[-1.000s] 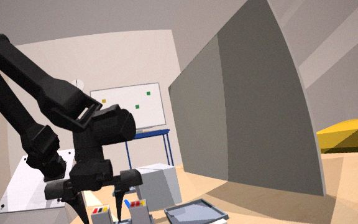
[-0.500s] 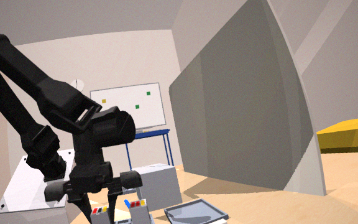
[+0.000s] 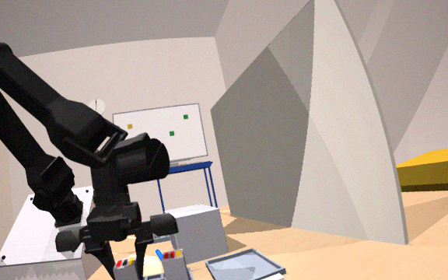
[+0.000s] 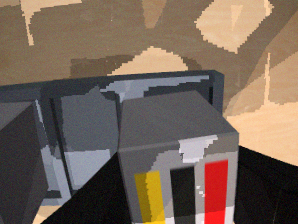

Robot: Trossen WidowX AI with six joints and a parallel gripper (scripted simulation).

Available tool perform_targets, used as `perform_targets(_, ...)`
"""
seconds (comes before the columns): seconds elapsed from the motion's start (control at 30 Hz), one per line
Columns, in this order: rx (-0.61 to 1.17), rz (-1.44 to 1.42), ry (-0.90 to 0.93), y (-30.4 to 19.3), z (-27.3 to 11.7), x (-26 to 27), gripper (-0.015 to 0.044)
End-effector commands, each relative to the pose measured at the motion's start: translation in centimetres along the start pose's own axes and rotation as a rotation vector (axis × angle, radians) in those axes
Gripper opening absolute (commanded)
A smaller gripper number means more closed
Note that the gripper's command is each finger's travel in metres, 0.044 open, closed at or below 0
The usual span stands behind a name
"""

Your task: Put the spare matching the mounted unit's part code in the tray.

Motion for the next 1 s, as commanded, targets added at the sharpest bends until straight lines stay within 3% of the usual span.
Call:
perform_targets(0.0, 0.002, 0.001, 0.0, 0.0, -0.3, 0.1, 0.0)
perform_targets(0.6, 0.01, -0.001, 0.002, -0.1, -7.7, 0.1, 0.0)
perform_targets(0.97, 0.022, -0.005, 0.002, -0.2, -9.5, 0.4, 0.0)
Point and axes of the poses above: the point midway between the two fingers, 35 mm back from their tips, its own z axis out along the fingers, its own x axis across the jaws, y = z × x, the point moved 3 cm from there along -z, back along the fingers, and after that the axes turned 9 degrees about z, right-handed, at the moved point
